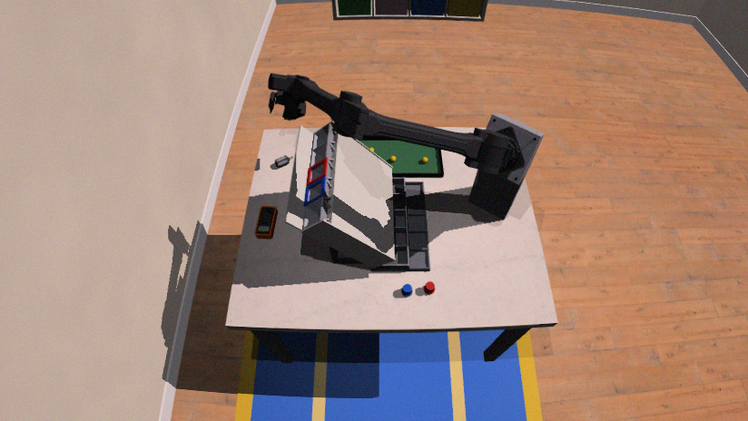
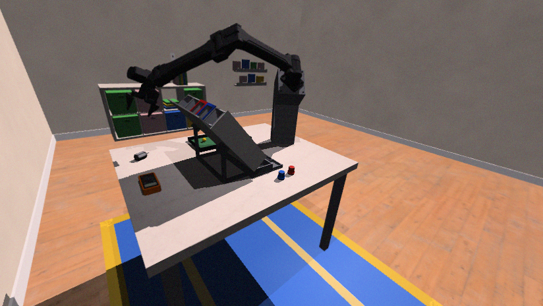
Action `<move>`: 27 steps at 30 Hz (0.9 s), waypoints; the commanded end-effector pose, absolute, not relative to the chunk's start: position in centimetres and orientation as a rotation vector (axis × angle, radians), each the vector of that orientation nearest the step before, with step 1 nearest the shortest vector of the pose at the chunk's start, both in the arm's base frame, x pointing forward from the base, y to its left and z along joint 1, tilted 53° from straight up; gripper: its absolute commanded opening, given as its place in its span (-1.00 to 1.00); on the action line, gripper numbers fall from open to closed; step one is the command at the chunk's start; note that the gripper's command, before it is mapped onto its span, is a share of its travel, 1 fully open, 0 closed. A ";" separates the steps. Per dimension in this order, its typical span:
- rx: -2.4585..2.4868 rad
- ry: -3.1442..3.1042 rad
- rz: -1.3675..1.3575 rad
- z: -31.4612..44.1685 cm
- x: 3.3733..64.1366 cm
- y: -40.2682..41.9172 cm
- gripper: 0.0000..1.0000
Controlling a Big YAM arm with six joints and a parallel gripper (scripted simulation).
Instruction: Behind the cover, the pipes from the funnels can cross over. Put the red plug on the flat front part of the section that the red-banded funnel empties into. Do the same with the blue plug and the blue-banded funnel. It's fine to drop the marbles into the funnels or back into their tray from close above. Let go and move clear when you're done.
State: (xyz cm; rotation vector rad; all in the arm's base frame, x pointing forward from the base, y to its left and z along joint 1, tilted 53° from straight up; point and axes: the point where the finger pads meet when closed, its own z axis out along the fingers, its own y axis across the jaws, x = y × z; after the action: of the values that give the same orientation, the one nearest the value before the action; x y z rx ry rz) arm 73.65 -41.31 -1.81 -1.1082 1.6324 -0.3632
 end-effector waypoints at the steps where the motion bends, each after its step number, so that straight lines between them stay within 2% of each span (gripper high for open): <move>1: -0.924 1.765 -0.326 0.1 70.3 -44.7 1.00; 10: -0.535 2.048 -0.221 0.7 64.6 -44.8 1.00; 13: -0.536 2.046 -0.223 0.8 64.7 -44.8 1.00; 27: 0.079 2.311 0.024 0.2 50.7 -40.8 1.00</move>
State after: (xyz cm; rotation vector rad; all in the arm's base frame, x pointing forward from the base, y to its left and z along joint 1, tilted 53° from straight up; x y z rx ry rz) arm 55.24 -38.88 -0.74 -0.1268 2.2887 -0.0261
